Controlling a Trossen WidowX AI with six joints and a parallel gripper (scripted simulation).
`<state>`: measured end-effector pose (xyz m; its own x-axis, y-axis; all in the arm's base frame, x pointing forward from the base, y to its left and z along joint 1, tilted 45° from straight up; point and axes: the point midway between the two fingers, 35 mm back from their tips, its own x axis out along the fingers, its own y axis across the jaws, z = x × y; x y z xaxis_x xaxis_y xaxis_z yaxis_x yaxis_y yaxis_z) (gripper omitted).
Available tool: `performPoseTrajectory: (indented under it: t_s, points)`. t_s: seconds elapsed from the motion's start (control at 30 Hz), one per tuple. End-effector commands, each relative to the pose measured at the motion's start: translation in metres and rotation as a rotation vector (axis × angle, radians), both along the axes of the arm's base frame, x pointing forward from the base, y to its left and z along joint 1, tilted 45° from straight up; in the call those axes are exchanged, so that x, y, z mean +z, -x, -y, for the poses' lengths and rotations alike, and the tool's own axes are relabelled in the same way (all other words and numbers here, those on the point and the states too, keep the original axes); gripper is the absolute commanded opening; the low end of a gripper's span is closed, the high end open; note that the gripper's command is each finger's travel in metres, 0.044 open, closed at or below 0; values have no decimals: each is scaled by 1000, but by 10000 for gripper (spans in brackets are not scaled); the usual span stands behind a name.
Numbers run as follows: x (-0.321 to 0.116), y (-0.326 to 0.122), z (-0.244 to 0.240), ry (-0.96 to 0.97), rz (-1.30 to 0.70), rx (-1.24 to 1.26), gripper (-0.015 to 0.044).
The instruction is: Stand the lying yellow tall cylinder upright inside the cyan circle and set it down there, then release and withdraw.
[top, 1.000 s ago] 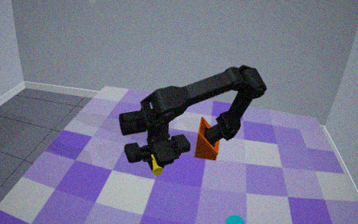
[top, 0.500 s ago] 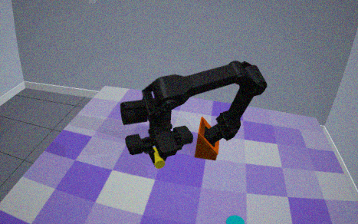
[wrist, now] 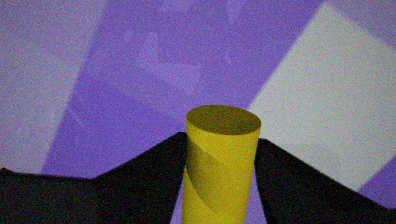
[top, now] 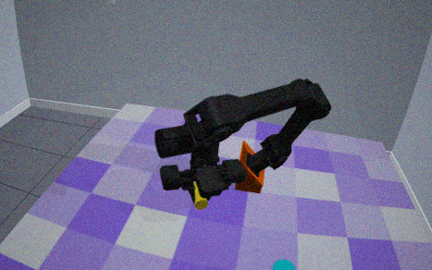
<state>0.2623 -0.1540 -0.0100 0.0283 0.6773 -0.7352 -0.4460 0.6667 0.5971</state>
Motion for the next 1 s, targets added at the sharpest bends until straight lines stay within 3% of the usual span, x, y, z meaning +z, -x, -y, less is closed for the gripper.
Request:
performPoseTrajectory:
  t_s: [0.0,0.97]
  points:
    - [8,-8,-6,0,-26,-30,105]
    - [70,-50,-57,4,-204,-237,105]
